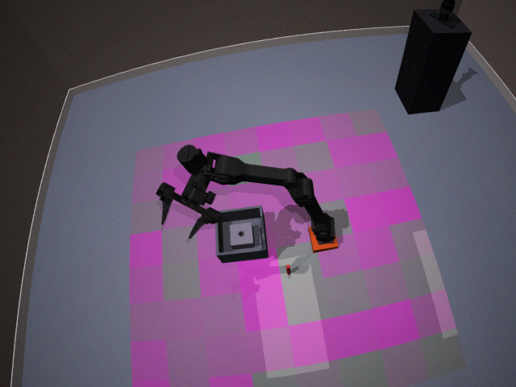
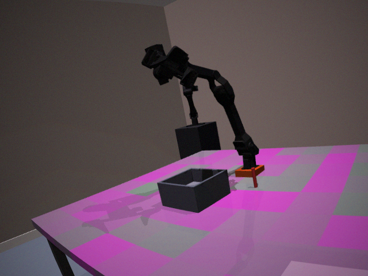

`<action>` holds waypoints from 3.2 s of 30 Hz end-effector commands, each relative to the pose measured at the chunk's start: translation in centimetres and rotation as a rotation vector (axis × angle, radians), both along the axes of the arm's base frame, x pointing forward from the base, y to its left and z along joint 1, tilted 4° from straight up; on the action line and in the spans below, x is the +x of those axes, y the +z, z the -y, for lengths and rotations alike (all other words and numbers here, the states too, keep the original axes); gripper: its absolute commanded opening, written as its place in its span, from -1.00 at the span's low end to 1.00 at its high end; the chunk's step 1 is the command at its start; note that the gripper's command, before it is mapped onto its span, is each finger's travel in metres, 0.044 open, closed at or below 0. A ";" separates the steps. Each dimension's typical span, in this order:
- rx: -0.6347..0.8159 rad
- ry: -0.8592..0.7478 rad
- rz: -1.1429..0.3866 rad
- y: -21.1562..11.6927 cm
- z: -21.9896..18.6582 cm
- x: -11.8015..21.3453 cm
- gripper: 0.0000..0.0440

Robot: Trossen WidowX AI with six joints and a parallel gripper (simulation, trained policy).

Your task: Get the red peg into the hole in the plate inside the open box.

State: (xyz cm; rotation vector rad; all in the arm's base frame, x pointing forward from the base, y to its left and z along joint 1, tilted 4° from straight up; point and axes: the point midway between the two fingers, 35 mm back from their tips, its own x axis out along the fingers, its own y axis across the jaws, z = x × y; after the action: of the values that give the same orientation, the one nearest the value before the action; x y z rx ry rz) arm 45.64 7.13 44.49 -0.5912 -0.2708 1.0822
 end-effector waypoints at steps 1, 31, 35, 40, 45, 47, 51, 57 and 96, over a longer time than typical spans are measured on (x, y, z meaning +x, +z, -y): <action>0.007 -0.015 -0.031 -0.3 0.1 0.1 0.91; 0.204 -0.377 -0.986 -10.7 -0.6 -2.2 1.00; 0.219 -0.435 -1.111 -12.1 -0.9 -3.1 1.00; 0.232 -0.513 -1.265 -14.0 -1.4 -4.5 1.00; 0.238 -0.598 -1.416 -15.8 -1.9 -6.2 1.00; 0.238 -0.634 -1.475 -16.5 -2.1 -7.0 1.00; 0.233 -0.713 -1.589 -17.8 -2.6 -8.5 1.00; 0.215 -0.845 -1.750 -19.8 -3.4 -11.2 1.00; 0.035 -2.076 -1.881 -33.3 -5.2 -29.0 1.00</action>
State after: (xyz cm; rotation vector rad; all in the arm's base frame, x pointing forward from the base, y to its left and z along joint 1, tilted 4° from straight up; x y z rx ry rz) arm 17.26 12.45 12.56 0.4969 1.6743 -0.7015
